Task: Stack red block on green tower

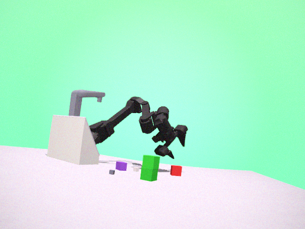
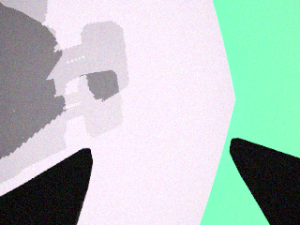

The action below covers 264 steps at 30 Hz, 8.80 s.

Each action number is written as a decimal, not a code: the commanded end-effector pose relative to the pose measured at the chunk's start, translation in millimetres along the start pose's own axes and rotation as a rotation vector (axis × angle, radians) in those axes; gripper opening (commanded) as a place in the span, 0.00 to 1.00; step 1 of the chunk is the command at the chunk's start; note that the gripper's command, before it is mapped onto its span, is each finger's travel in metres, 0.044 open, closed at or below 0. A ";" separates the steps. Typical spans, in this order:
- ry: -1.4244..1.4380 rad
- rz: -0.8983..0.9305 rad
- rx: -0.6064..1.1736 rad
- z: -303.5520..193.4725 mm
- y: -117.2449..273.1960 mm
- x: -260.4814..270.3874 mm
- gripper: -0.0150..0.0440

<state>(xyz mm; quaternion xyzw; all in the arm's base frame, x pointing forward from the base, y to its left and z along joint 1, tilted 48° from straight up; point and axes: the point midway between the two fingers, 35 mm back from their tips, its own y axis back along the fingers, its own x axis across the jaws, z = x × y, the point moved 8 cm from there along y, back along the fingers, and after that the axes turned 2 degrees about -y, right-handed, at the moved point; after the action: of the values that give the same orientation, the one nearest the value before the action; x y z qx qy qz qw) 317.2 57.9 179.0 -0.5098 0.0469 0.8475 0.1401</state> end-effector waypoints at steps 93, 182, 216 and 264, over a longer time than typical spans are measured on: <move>-1.986 0.318 0.975 -78.6 13.8 -0.9 1.00; -1.985 0.318 0.979 -70.9 55.2 -47.7 0.25; -1.979 0.316 0.991 -146.3 212.7 62.9 0.25; -1.979 0.316 0.988 -153.2 186.0 94.7 0.25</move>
<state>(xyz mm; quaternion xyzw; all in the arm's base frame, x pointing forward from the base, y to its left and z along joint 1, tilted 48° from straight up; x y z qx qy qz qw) 353.0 -137.0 11.7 0.5107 0.3139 0.7769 0.1925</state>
